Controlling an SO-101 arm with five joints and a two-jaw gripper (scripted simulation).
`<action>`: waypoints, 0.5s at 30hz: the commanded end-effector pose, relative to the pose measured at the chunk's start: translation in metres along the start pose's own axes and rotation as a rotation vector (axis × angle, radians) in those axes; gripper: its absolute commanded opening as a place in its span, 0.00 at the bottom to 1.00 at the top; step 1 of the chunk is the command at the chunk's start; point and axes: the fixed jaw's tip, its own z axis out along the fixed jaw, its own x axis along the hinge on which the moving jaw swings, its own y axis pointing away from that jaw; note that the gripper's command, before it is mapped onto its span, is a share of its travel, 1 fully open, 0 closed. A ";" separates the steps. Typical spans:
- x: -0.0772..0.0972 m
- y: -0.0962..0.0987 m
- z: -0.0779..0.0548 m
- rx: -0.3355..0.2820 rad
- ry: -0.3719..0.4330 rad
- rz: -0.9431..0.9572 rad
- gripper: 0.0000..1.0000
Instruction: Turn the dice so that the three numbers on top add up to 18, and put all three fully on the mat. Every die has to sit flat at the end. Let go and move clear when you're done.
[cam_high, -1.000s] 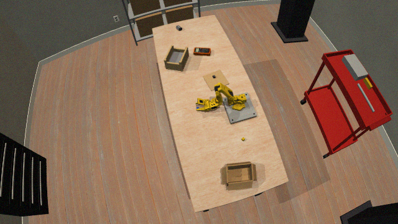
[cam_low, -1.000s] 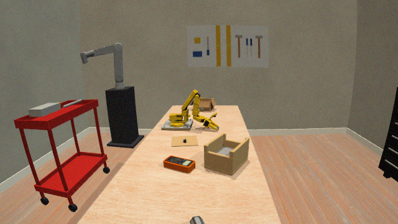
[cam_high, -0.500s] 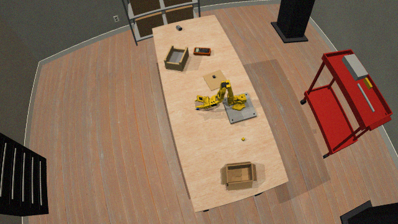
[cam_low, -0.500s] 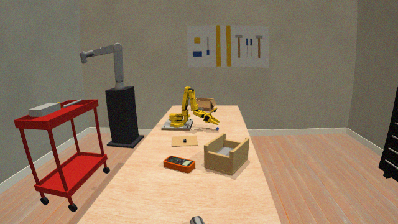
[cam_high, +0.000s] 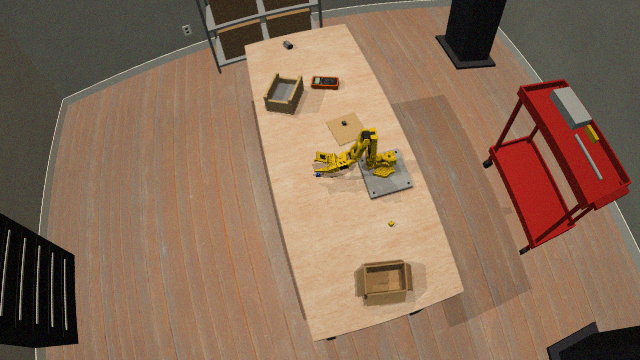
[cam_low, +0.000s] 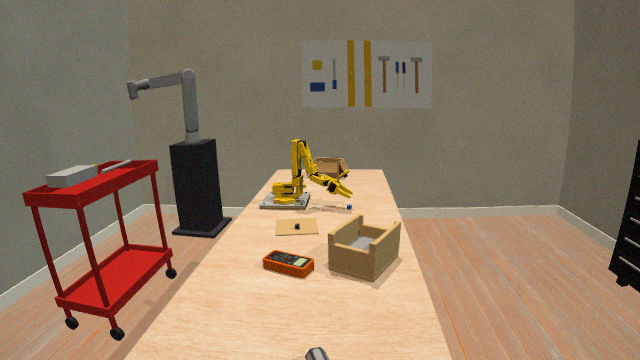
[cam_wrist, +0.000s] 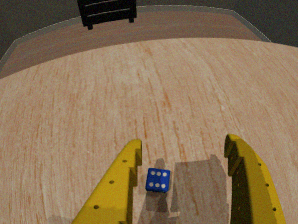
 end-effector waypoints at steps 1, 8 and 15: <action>0.002 -0.002 -0.002 0.006 0.010 -0.006 0.27; 0.002 -0.002 -0.002 0.006 0.010 -0.006 0.27; -0.001 -0.002 -0.002 0.006 0.000 -0.006 0.27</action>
